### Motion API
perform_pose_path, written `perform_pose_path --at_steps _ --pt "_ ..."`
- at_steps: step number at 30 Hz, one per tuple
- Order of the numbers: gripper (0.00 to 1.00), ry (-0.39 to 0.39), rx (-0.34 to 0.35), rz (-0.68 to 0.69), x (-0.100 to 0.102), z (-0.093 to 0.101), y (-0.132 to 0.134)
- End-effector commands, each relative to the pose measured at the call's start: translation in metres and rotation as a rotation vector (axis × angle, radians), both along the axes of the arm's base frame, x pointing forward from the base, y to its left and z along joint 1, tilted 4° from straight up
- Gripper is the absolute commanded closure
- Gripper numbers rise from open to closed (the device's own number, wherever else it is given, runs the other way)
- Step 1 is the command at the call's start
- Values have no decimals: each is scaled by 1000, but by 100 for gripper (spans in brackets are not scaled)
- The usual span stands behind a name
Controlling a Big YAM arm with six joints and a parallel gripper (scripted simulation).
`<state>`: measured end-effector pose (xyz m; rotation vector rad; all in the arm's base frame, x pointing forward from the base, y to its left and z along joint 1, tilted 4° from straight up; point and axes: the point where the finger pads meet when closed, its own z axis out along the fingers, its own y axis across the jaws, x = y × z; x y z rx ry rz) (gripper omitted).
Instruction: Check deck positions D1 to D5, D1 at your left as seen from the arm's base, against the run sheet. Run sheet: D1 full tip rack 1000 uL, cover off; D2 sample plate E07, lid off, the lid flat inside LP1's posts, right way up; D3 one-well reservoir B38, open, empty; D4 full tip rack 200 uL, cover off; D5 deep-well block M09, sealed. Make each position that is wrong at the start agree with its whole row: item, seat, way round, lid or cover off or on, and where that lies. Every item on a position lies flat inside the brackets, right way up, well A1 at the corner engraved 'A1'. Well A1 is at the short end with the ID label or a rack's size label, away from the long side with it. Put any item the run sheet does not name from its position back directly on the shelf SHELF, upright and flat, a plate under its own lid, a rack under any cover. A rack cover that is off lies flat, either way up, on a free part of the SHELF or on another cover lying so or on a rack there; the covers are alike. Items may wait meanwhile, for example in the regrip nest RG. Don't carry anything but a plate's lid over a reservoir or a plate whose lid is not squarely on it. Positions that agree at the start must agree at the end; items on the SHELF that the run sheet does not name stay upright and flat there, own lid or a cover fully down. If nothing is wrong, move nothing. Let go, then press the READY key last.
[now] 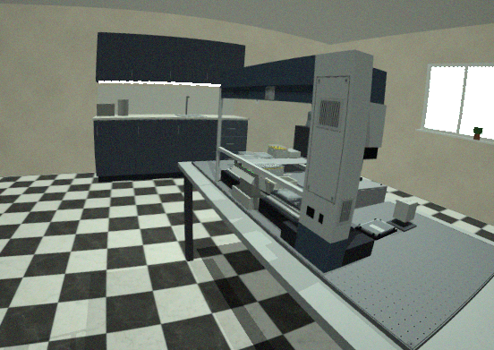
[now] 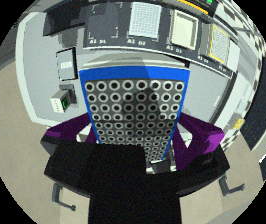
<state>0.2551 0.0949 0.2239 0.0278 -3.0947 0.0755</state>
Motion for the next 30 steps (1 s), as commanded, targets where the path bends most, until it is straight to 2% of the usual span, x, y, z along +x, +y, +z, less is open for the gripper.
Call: perform_pose_path --at_steps 1,5,10,30 --pt "100 -79 27 -42 22 25 25" --pt "100 -79 28 -42 23 24 35" --pt "100 -90 33 -64 23 29 28" --pt "100 -87 34 -50 22 29 31"
